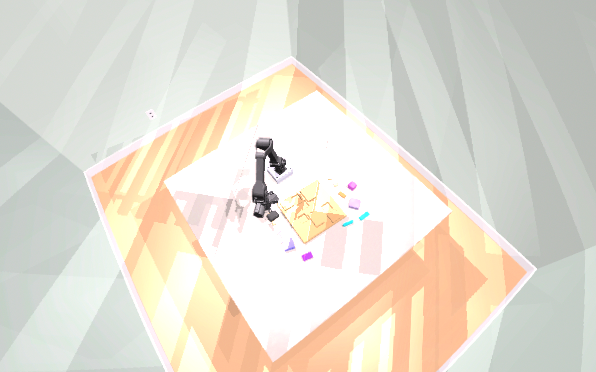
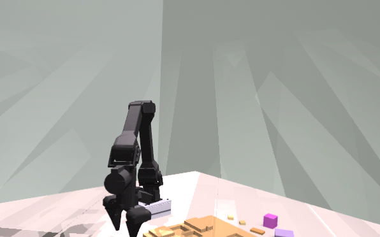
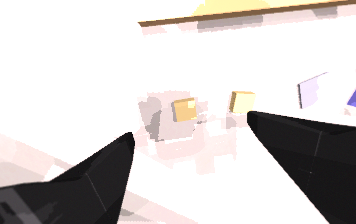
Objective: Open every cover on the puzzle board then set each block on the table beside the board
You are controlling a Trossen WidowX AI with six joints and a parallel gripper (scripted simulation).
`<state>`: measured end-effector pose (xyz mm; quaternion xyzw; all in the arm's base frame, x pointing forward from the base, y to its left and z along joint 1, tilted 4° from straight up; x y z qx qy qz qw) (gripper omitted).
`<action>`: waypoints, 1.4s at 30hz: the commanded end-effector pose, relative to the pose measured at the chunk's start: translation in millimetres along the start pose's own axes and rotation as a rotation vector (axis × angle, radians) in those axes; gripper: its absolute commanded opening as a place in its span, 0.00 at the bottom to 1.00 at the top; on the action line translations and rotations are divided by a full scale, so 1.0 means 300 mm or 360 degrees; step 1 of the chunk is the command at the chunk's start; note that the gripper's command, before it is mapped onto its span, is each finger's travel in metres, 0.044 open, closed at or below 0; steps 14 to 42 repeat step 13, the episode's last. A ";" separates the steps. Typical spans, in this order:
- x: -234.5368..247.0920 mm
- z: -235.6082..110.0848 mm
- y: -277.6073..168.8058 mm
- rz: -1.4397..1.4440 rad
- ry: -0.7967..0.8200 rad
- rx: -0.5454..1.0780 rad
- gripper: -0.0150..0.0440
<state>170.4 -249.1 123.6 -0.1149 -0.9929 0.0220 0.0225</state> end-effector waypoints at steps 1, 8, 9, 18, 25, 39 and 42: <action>-0.002 -0.043 -0.002 0.0007 -0.0004 0.0006 1.00; 0.004 -0.115 0.003 0.0005 -0.0001 0.0005 1.00; 0.005 -0.123 0.004 0.0005 0.0000 0.0004 1.00; 0.019 -0.147 0.019 0.0086 0.0010 0.0045 1.00; 0.019 -0.147 0.019 0.0086 0.0010 0.0045 1.00; 0.019 -0.147 0.019 0.0086 0.0010 0.0045 1.00; 0.019 -0.147 0.019 0.0086 0.0010 0.0045 1.00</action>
Point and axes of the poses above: the point midway between the two fingers, 35 mm back from their tips, its own z axis out along the fingers, its own x axis across the jaws, y = z × x, the point moved 10 cm from there along -z, back along the fingers, and after that the axes turned 5 degrees about z, right-handed, at the moved point
